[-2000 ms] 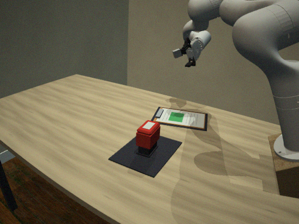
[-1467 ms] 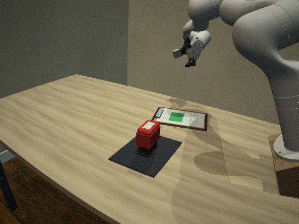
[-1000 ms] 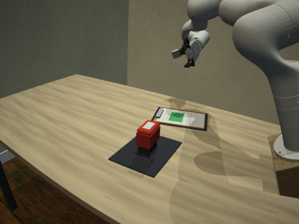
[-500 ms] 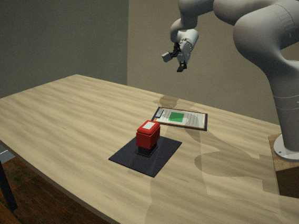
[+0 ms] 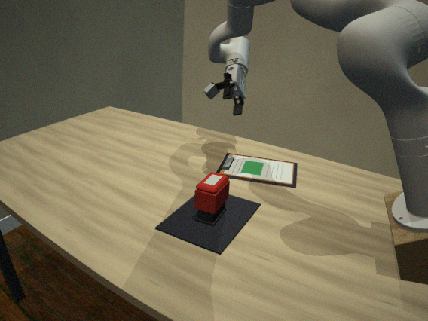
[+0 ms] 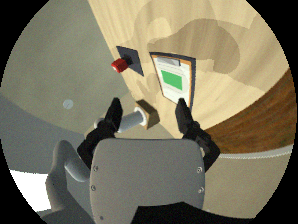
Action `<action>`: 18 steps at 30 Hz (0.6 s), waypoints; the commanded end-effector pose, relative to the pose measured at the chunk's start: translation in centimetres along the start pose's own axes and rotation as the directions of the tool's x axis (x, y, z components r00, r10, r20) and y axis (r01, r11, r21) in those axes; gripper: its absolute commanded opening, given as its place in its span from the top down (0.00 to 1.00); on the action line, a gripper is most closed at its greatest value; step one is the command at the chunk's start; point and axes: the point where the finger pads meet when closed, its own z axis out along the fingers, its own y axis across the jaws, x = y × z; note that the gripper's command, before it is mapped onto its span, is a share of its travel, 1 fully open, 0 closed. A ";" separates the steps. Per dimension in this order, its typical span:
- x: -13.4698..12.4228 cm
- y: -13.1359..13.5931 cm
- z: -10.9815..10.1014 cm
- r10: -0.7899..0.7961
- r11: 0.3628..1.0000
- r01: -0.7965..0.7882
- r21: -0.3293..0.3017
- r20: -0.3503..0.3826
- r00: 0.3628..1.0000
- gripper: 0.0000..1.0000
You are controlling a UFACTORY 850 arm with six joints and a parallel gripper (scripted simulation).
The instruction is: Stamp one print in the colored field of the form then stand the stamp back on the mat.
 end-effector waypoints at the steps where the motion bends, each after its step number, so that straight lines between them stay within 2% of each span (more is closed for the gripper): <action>1: 2.2 -1.5 2.9 -0.041 0.988 0.049 -0.150 0.052 0.998 0.00; 2: 2.7 -1.9 3.6 -0.057 0.980 0.068 -0.185 0.069 0.996 0.00; 3: 2.7 -1.9 3.6 -0.057 0.980 0.068 -0.185 0.069 0.996 0.00; 5: 3.6 -2.8 5.1 -0.090 0.961 0.114 -0.254 0.103 0.991 0.00; 8: 3.6 -2.8 5.1 -0.090 0.961 0.114 -0.254 0.103 0.991 0.00; 11: 5.0 -4.3 7.1 -0.148 0.915 0.195 -0.353 0.156 0.977 0.00; 12: 5.0 -4.3 7.1 -0.148 0.915 0.195 -0.353 0.156 0.977 0.00; 15: 5.8 -5.4 8.4 -0.191 0.874 0.256 -0.413 0.193 0.962 0.00; 18: 6.3 -6.0 9.0 -0.213 0.850 0.288 -0.441 0.212 0.954 0.00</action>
